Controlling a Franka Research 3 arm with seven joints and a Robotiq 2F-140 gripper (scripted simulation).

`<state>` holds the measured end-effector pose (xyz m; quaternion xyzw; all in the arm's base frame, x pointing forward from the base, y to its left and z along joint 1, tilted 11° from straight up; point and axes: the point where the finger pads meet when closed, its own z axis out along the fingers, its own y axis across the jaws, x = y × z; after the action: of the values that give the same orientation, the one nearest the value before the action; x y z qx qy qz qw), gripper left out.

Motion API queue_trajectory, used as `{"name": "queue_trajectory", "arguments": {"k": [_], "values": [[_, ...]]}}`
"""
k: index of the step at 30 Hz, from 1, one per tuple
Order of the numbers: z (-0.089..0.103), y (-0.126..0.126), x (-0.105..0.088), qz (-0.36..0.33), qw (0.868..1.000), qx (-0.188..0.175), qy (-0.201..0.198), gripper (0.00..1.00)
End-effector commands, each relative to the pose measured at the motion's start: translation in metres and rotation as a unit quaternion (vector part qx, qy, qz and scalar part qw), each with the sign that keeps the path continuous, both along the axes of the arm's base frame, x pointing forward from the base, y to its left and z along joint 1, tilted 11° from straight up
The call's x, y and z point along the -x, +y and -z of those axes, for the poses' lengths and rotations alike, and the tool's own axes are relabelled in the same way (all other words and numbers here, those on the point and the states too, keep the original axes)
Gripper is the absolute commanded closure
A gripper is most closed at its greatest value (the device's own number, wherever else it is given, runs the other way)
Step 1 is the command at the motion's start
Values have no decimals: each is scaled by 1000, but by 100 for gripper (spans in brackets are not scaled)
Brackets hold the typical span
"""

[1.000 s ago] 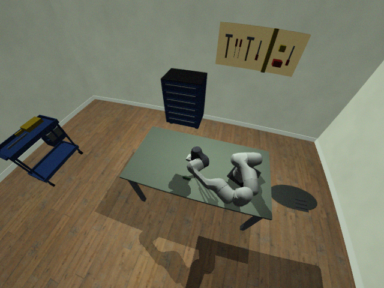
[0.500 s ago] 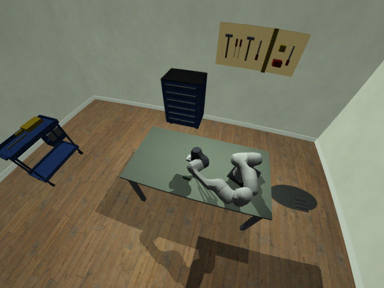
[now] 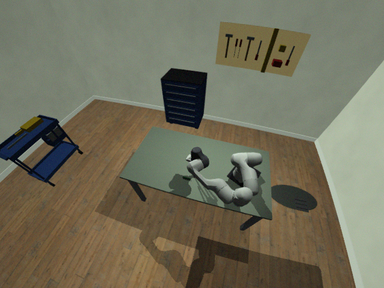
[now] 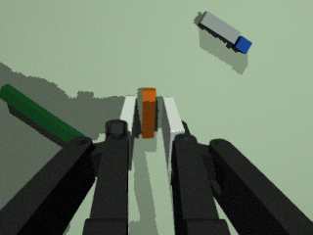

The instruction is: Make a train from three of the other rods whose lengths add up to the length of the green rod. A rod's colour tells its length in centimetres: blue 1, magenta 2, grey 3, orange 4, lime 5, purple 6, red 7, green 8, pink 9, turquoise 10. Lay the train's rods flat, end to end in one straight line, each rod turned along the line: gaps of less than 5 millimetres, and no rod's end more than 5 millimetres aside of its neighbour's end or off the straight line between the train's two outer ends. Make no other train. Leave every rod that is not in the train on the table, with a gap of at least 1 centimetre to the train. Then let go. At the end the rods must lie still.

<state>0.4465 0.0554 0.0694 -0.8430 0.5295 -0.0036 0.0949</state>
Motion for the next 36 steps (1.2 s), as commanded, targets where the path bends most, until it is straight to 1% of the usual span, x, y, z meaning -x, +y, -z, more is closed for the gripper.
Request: {"name": "queue_trajectory", "arguments": {"k": [1,16,17,36], "values": [[0,0,0,1,1000,1,-1,85],[0,0,0,1,1000,1,-1,85],[0,0,0,1,1000,1,-1,97],[0,0,0,1,1000,1,-1,97]]}}
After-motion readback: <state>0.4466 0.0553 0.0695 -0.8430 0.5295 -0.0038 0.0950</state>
